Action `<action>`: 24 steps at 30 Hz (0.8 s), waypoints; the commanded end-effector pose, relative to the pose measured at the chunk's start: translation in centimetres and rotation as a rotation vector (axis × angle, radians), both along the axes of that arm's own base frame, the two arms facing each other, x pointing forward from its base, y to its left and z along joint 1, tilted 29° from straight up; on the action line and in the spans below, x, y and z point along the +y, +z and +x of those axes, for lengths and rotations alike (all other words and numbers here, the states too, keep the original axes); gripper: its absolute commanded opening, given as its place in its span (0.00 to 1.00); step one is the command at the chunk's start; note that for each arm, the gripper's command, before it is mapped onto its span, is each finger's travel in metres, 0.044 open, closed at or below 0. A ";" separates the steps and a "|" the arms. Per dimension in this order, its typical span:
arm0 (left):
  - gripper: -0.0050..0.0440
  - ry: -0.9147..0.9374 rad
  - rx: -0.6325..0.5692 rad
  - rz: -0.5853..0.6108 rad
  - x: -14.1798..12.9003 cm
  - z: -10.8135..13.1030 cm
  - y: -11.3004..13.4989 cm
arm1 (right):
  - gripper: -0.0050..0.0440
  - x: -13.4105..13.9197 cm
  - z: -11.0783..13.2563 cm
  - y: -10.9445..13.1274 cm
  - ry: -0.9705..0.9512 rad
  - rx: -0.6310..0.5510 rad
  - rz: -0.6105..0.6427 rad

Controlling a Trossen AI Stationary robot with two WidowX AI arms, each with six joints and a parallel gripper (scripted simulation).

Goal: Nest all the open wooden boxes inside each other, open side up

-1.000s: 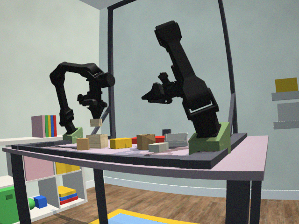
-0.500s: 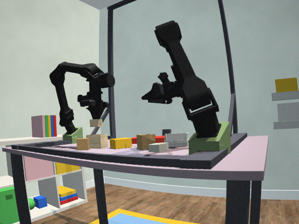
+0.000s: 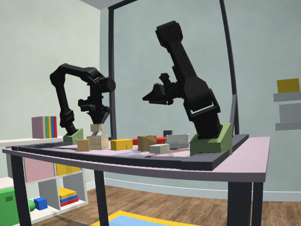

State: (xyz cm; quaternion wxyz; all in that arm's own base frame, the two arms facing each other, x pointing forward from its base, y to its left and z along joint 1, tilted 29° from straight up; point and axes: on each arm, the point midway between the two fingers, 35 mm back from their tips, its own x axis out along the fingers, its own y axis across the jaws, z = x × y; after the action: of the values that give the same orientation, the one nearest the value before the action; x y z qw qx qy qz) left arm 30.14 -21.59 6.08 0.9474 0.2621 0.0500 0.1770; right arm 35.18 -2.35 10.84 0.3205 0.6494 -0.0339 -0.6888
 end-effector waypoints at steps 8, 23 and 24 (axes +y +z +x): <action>0.92 -0.001 -0.006 -0.009 -0.2 0.0 0.3 | 0.47 -0.6 0.2 -0.9 0.008 -0.007 -0.005; 0.92 -0.001 -0.006 -0.009 -0.2 0.0 0.3 | 0.47 -1.0 0.8 -1.6 0.010 -0.018 -0.003; 0.92 -0.001 -0.006 -0.009 -0.2 0.0 0.3 | 0.47 -1.1 0.8 -1.7 0.010 -0.018 -0.003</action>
State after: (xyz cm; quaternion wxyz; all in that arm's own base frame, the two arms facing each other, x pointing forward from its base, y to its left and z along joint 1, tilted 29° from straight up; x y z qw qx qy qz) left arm 30.14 -21.59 6.08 0.9474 0.2621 0.0500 0.1770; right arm 35.57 -3.34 8.92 0.3213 0.6514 -0.0335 -0.6866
